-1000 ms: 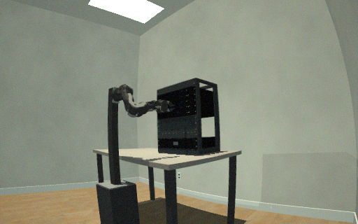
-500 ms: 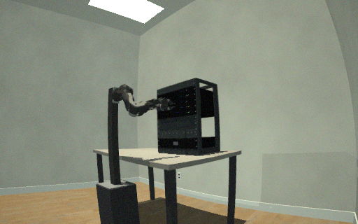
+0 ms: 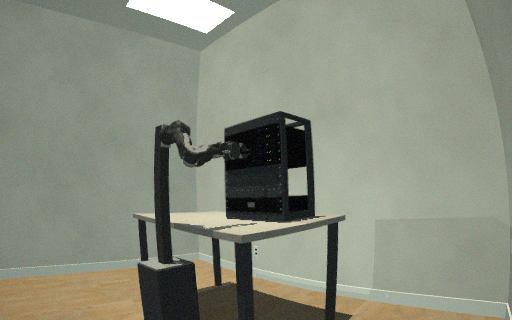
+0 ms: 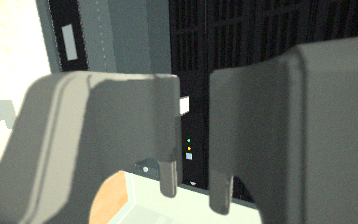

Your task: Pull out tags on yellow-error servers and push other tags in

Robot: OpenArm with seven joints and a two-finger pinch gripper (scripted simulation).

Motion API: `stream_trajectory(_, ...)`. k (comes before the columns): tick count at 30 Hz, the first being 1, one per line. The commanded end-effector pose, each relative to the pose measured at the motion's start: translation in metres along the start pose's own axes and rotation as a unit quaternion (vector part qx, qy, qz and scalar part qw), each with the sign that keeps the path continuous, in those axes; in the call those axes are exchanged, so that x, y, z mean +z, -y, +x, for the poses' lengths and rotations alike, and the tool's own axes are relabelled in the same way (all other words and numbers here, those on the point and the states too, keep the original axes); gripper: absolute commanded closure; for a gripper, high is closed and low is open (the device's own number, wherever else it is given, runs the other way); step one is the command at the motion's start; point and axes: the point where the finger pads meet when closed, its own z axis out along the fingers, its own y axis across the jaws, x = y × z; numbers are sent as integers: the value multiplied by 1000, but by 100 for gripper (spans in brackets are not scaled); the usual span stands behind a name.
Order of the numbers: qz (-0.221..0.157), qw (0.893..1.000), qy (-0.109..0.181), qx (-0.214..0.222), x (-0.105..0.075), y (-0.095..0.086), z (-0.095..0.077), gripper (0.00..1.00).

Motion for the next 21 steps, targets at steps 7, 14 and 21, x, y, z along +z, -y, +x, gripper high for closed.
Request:
stream_trajectory(7,-4,1000,-1,-1,0,-1,0,90)
stream_trajectory(14,-4,1000,-1,-1,0,-2,1,90)
stream_trajectory(21,-4,1000,-2,-1,0,-4,1,90)
